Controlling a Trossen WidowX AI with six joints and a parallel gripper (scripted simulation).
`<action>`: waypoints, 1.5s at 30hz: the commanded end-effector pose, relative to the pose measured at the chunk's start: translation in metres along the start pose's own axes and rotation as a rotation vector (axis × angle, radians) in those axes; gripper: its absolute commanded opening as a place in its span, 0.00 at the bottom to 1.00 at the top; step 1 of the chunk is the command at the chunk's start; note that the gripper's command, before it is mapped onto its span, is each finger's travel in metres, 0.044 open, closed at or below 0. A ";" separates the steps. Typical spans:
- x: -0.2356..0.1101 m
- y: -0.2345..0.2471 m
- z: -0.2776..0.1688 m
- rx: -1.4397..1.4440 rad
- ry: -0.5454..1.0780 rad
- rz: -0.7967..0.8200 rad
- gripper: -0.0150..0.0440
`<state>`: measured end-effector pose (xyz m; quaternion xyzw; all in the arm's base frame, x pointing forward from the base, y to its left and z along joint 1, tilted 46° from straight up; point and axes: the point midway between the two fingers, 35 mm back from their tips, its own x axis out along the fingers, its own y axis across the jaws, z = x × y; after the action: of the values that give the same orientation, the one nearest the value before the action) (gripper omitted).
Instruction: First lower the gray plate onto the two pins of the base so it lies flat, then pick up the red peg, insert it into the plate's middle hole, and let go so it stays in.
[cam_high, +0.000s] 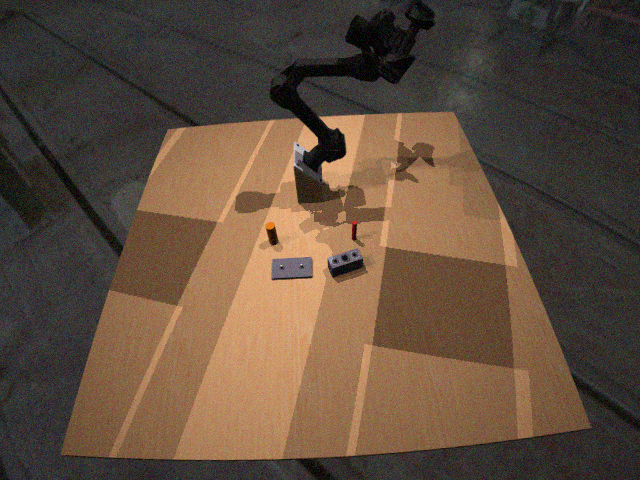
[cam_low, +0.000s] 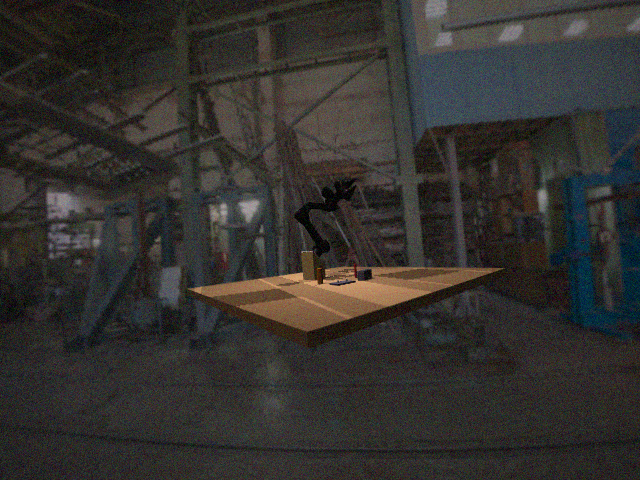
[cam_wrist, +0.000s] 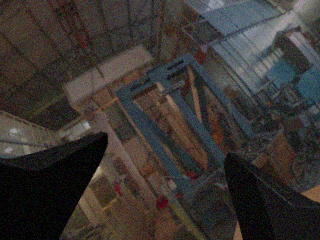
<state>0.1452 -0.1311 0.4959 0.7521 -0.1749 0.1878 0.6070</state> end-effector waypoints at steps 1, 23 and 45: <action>0.000 0.000 0.000 0.000 0.000 0.000 0.98; 0.009 0.012 -0.250 -0.810 0.368 0.302 1.00; 0.073 -0.238 -0.303 -1.181 0.864 -0.262 1.00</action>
<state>0.2725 0.2122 0.4275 0.1835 0.0217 0.2900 0.9390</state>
